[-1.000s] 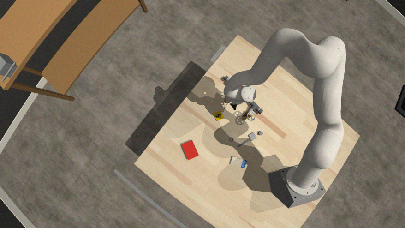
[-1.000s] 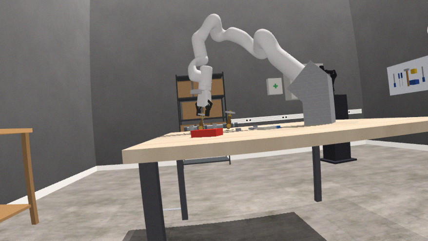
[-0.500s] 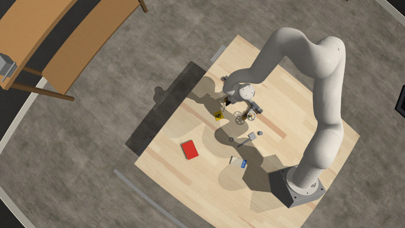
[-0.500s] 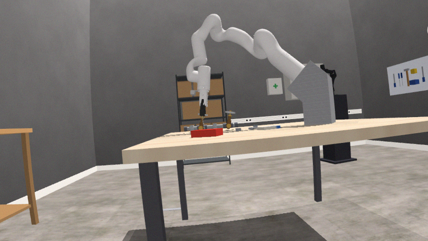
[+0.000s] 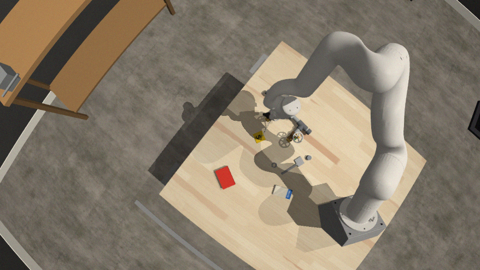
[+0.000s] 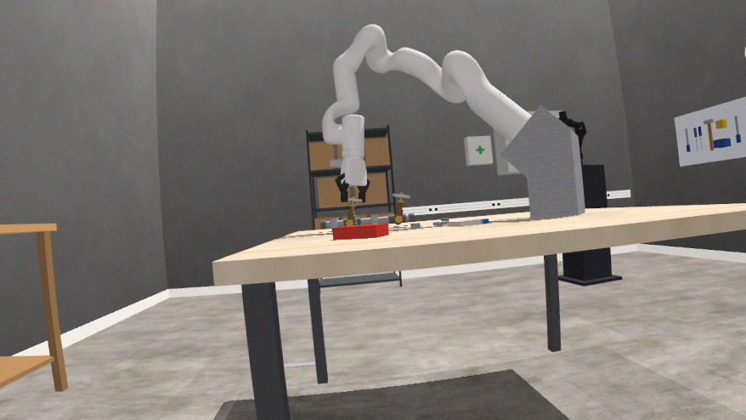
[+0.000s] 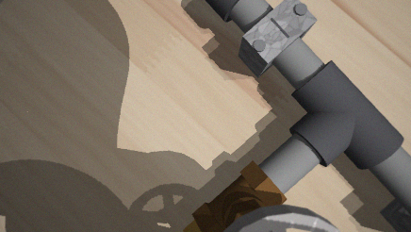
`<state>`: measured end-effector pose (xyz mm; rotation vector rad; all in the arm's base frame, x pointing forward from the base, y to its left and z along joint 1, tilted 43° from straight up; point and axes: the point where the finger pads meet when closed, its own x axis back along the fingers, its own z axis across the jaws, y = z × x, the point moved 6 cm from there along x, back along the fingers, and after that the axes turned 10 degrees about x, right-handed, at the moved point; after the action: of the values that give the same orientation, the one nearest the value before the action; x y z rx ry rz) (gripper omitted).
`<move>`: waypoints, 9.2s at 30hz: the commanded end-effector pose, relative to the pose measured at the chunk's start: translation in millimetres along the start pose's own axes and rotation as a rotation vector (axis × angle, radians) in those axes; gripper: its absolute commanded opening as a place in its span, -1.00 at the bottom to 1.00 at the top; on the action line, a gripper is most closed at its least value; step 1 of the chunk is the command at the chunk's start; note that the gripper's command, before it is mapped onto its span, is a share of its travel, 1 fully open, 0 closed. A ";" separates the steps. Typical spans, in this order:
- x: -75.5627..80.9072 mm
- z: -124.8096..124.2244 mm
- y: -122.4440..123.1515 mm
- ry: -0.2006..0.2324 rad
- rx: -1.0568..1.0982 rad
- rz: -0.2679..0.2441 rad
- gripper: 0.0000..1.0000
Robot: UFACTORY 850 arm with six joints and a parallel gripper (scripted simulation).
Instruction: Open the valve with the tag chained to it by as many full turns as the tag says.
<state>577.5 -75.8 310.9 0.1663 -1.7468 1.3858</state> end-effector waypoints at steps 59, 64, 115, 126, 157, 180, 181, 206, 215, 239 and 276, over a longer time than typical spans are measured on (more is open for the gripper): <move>-0.3 3.7 6.3 -0.098 -0.606 0.089 -1.00; -0.3 3.7 6.3 -0.093 -0.524 0.093 -1.00; -0.5 5.8 6.4 0.026 1.741 0.170 -1.00; -0.3 3.7 6.3 0.090 2.228 0.134 -1.00; -0.3 3.7 6.3 0.098 2.322 0.133 1.00; -0.3 3.7 6.3 0.081 2.122 0.136 1.00; -0.3 3.7 6.3 0.077 2.083 0.137 1.00; 0.0 2.3 4.3 -0.007 0.829 0.093 1.00; 0.1 2.0 3.2 -0.023 0.406 0.067 1.00; -0.3 3.7 6.3 -0.099 -0.640 0.088 1.00; -0.3 3.7 6.3 -0.099 -0.640 0.088 -1.00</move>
<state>571.7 -76.8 305.7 -0.1970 -2.2100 0.8248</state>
